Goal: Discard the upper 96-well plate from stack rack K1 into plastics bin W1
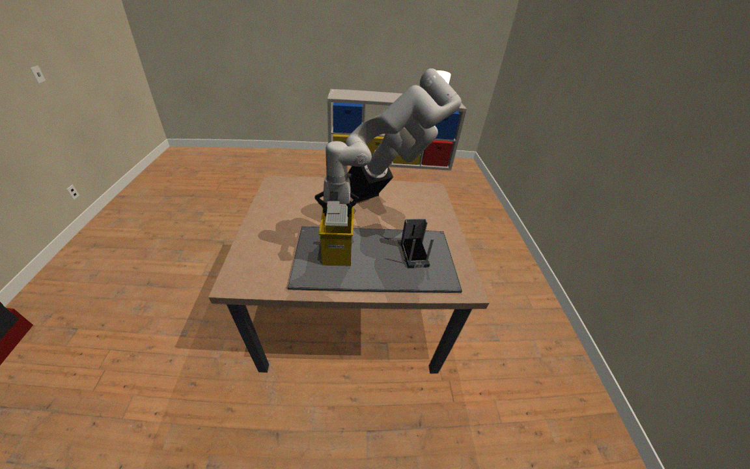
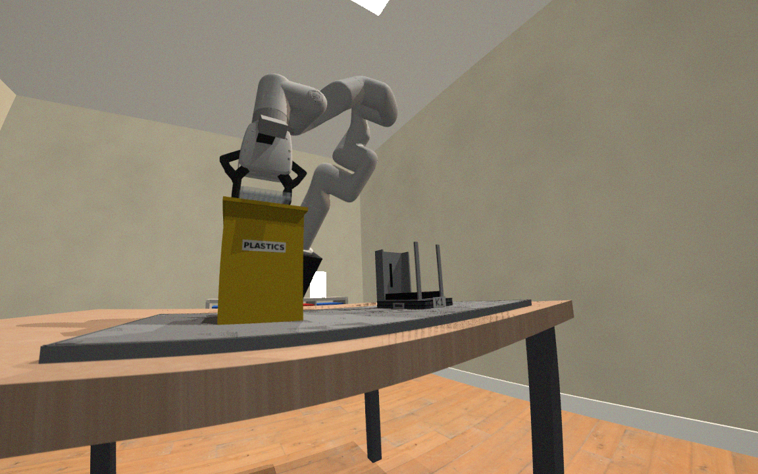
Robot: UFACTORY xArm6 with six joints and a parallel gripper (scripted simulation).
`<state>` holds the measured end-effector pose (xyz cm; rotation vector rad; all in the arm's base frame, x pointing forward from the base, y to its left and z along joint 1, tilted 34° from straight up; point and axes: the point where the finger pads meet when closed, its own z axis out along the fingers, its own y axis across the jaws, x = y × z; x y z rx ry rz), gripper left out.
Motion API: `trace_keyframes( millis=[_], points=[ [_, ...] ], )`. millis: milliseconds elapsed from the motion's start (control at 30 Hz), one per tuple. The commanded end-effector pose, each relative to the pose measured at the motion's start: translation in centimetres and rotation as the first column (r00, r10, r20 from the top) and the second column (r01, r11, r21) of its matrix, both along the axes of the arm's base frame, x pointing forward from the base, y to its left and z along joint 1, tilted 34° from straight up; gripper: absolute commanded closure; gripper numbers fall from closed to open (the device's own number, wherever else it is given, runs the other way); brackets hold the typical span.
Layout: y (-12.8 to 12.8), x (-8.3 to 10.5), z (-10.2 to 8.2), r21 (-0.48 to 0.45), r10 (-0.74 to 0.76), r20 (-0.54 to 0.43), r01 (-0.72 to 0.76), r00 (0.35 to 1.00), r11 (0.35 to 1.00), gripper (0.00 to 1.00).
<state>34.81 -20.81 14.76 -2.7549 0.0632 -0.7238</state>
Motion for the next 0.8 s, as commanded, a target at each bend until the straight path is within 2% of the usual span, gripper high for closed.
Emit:
trace_keyframes(
  millis=[0,767],
  points=[
    [-0.08,0.07,0.08,-0.002,-0.001,0.002,0.001,1.000,1.000,1.00],
    [0.01,0.23,-0.20,-0.002,-0.001,0.002,0.001,1.000,1.000,1.00]
  ],
)
